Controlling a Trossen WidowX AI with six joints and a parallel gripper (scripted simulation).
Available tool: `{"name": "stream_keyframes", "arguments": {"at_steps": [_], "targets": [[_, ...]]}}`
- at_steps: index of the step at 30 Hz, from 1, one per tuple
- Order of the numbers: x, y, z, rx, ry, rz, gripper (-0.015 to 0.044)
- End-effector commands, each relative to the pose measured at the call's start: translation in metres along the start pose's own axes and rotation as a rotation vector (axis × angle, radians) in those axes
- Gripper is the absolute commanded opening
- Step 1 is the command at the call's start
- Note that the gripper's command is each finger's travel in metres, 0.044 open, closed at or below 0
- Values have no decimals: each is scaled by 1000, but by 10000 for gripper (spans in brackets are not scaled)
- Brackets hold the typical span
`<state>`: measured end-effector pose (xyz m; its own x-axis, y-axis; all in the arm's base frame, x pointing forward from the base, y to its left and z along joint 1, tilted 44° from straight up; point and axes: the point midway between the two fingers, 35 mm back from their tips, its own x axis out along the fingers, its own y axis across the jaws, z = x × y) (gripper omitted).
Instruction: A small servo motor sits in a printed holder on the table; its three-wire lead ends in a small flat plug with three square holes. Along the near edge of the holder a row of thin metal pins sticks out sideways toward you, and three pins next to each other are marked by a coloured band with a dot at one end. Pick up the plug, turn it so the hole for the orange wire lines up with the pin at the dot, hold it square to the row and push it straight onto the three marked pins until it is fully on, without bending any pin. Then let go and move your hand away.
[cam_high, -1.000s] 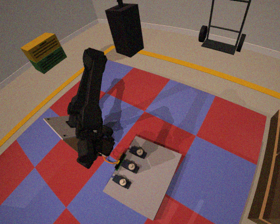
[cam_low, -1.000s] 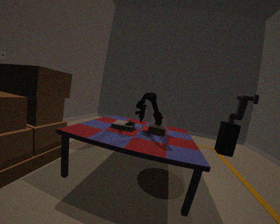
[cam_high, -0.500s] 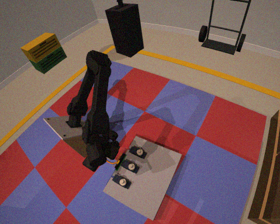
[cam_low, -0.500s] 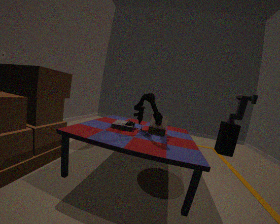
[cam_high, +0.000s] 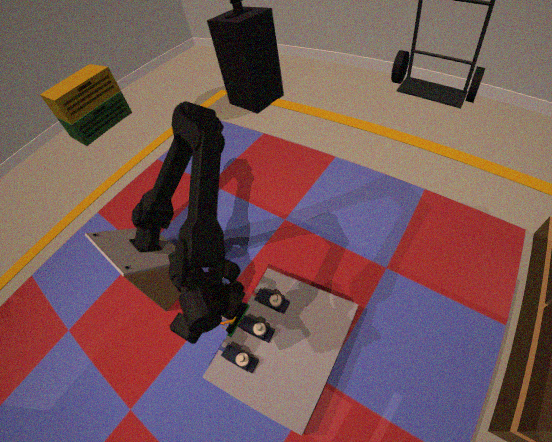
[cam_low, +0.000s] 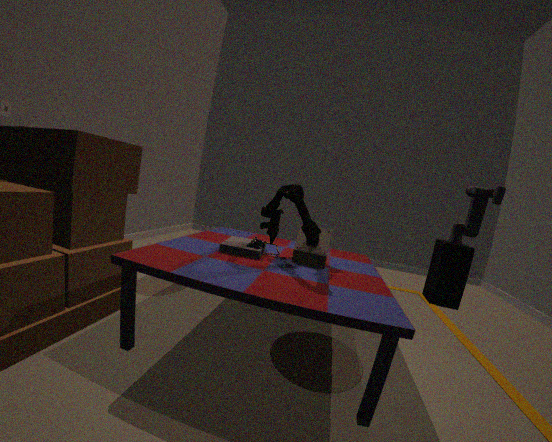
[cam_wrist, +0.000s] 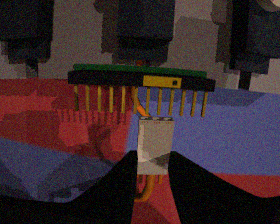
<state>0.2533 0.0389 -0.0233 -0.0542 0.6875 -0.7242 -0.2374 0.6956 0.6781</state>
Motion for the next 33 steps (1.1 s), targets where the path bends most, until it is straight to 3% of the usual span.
{"name": "stream_keyframes", "arguments": {"at_steps": [1, 33], "targets": [[-1, 0, 3, 3, -5, 5, 0], [-2, 2, 22, 3, -5, 5, 0]]}}
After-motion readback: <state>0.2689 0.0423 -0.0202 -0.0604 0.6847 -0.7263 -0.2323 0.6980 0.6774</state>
